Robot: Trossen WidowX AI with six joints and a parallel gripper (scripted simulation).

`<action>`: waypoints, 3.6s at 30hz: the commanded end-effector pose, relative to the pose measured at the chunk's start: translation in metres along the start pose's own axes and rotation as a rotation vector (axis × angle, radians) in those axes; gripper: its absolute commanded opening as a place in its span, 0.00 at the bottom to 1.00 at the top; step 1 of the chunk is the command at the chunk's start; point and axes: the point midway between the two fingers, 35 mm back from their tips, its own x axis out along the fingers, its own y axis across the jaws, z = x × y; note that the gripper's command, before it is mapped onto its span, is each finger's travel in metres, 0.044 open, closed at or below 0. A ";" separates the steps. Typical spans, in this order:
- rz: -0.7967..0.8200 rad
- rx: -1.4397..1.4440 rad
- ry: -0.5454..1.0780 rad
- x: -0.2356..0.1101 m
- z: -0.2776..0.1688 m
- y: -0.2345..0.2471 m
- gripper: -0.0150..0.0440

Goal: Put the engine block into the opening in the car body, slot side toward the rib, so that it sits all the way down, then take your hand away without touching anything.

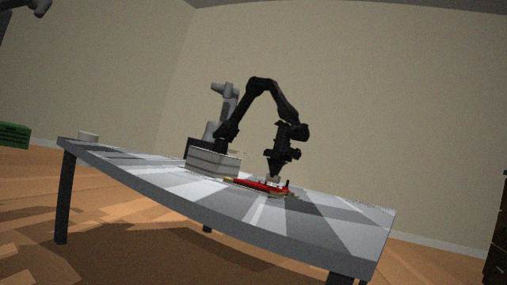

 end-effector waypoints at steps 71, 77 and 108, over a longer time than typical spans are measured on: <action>0.004 0.120 -0.002 0.005 0.000 0.001 0.52; 0.004 0.110 -0.002 0.005 0.000 0.001 0.52; 0.004 0.119 -0.002 0.007 0.000 0.001 0.52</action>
